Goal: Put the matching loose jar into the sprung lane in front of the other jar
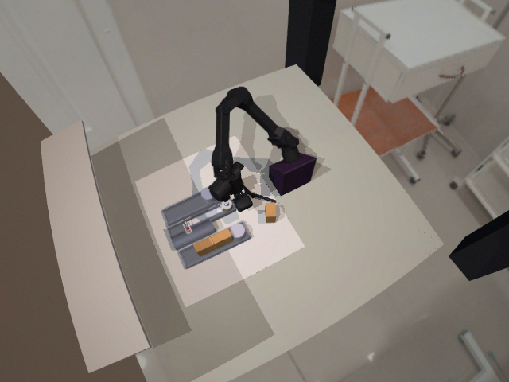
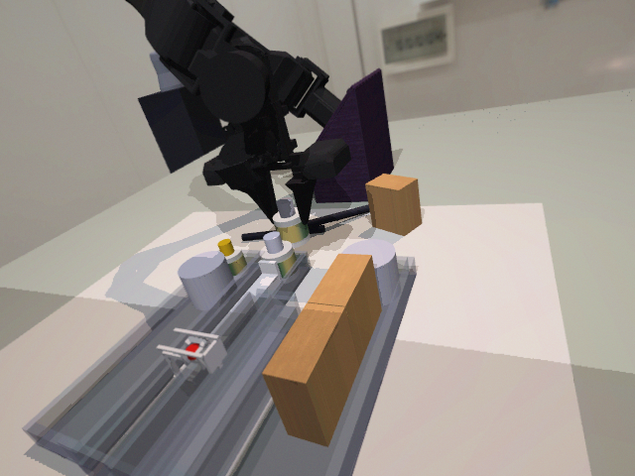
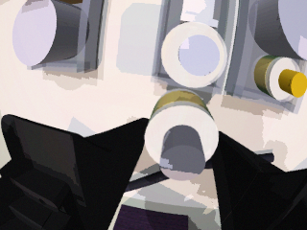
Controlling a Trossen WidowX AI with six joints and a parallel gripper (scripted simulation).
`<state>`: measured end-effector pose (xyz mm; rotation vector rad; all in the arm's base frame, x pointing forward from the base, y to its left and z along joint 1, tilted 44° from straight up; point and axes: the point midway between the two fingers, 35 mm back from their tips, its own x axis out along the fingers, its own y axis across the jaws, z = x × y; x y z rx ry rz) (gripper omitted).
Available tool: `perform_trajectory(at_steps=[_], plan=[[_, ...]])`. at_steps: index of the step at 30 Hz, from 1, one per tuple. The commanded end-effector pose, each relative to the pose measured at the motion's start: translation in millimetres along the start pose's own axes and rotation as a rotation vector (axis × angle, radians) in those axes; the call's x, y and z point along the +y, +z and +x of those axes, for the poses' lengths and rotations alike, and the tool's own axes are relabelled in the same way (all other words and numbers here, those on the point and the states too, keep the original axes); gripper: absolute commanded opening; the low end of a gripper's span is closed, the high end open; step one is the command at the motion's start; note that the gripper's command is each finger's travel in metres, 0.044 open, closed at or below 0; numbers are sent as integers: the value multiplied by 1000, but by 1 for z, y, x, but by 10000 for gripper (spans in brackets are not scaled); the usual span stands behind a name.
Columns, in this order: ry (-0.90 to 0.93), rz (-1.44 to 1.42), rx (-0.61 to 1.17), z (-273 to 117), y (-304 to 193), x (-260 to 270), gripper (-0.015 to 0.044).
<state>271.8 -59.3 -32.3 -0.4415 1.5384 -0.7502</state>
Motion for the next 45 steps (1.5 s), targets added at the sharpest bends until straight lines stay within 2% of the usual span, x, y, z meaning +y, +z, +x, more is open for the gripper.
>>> perform_trajectory(at_steps=[1, 45], plan=[[-3, -2, -5, 0, 3, 0, 0], [-2, -1, -6, 0, 23, 0, 0]])
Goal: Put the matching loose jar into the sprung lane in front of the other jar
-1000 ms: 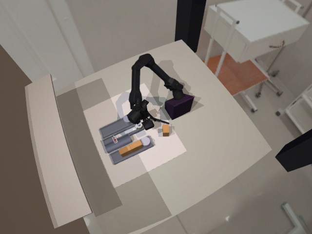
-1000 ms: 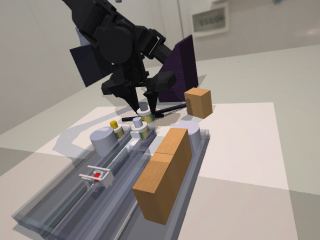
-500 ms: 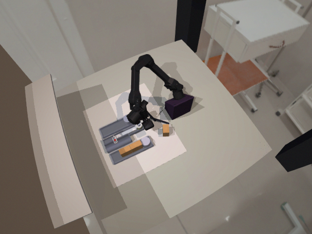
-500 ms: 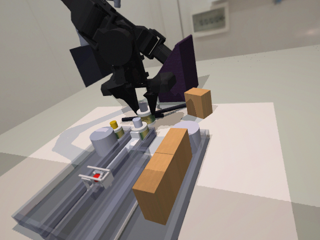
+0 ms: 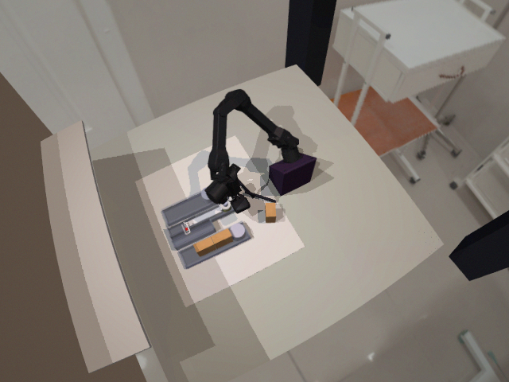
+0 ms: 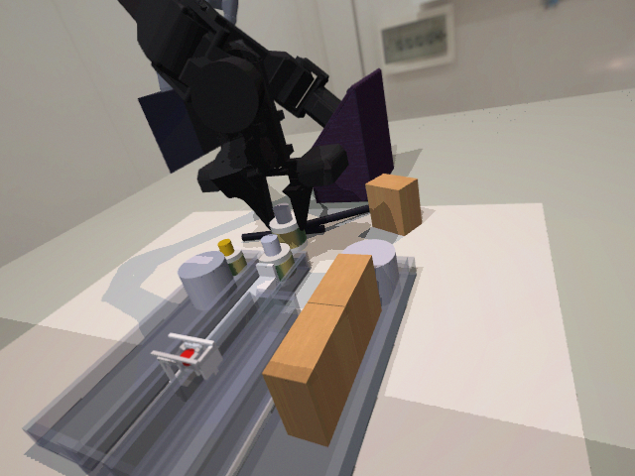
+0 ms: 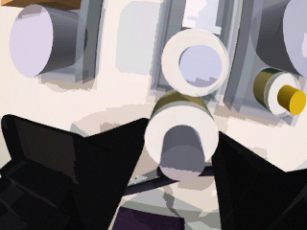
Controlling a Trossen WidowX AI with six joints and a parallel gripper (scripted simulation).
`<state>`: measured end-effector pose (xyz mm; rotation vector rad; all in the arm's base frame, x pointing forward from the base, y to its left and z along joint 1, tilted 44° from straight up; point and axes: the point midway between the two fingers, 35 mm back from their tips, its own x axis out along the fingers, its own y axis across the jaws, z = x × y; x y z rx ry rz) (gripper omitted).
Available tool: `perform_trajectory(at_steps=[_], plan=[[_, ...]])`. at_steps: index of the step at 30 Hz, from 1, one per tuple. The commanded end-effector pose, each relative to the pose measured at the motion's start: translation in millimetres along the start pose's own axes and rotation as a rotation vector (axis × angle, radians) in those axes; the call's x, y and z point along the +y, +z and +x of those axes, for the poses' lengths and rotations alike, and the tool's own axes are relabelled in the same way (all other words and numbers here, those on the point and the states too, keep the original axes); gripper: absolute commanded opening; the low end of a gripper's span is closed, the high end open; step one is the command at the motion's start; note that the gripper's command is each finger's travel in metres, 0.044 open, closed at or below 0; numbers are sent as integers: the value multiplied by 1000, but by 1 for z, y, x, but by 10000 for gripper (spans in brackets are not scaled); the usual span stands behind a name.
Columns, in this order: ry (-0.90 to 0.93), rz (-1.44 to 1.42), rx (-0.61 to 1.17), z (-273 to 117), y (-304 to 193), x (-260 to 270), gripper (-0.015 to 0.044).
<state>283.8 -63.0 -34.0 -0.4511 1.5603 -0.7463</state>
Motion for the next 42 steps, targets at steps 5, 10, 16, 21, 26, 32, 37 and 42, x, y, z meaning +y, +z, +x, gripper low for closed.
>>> perform_trajectory(at_steps=[5, 10, 16, 21, 26, 32, 37, 42], plan=[[1, 15, -22, -2, 12, 0, 0], [1, 15, -23, -2, 14, -1, 0], [1, 15, -23, -3, 17, -1, 0], [1, 15, -23, -3, 19, -1, 0], [1, 15, -23, -3, 21, -1, 0], [1, 15, -23, -3, 24, -1, 0], [1, 15, -23, -4, 26, -1, 0], [1, 15, -23, -4, 28, -2, 0]])
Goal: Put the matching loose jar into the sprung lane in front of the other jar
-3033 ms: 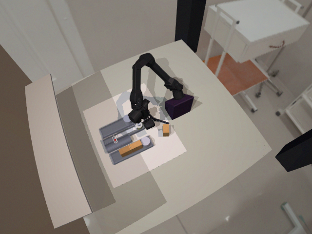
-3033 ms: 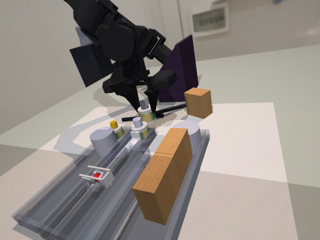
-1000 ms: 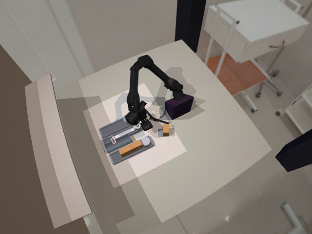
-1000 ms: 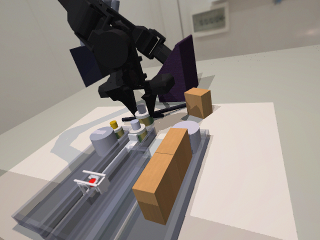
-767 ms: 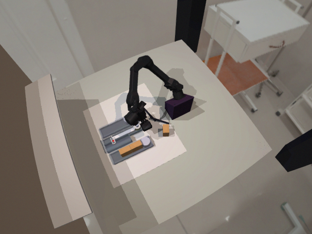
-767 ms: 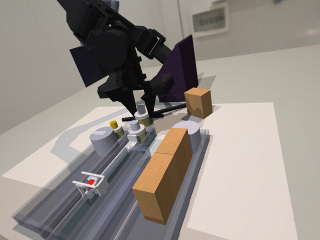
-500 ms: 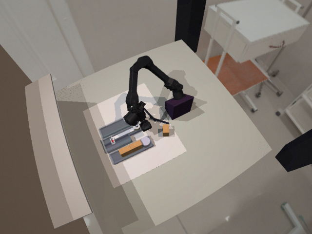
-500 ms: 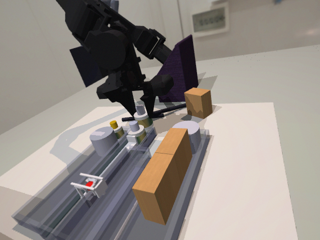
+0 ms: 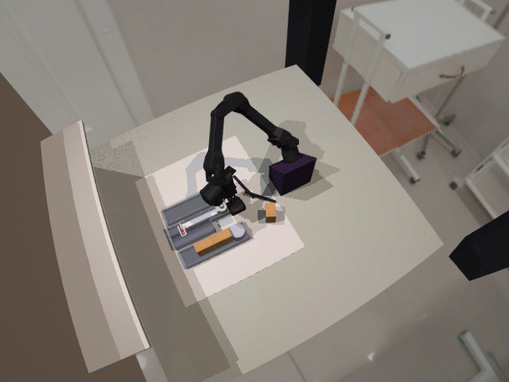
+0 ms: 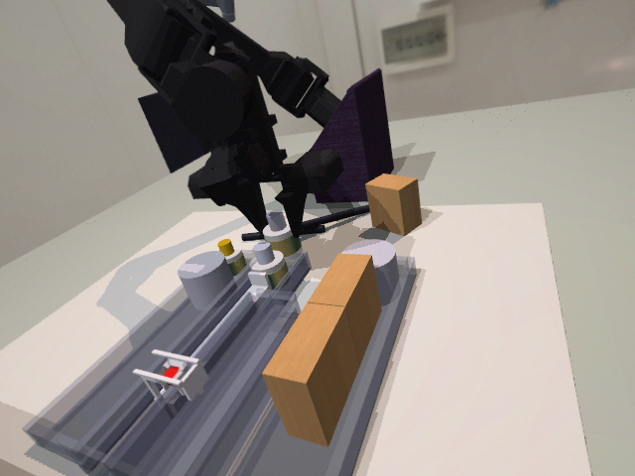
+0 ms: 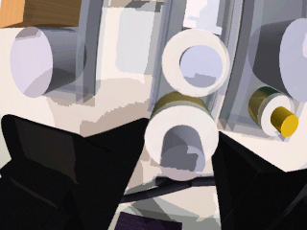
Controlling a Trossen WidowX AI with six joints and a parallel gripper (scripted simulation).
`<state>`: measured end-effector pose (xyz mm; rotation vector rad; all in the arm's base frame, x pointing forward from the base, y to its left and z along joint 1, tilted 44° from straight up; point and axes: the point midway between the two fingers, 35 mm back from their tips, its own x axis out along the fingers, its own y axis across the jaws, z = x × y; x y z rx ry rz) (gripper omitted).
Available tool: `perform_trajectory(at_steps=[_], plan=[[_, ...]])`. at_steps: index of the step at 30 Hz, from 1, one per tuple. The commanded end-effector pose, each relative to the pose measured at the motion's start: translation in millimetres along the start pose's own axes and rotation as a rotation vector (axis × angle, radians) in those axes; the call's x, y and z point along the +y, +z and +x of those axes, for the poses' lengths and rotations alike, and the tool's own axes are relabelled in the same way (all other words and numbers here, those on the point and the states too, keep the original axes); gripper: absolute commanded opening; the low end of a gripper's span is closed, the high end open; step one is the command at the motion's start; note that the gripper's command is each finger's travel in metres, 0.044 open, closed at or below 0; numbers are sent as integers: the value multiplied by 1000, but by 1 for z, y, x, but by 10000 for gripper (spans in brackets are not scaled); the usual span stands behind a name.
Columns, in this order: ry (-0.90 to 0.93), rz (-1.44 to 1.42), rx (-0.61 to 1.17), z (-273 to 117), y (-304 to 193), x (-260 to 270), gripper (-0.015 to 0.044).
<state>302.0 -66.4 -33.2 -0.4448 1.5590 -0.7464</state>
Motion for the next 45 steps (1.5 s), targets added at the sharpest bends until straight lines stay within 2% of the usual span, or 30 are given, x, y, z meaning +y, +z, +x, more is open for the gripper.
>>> perform_trajectory(at_steps=[1, 45], plan=[[-3, 11, -23, -3, 10, -1, 0], [-3, 12, -24, -7, 27, -4, 0]])
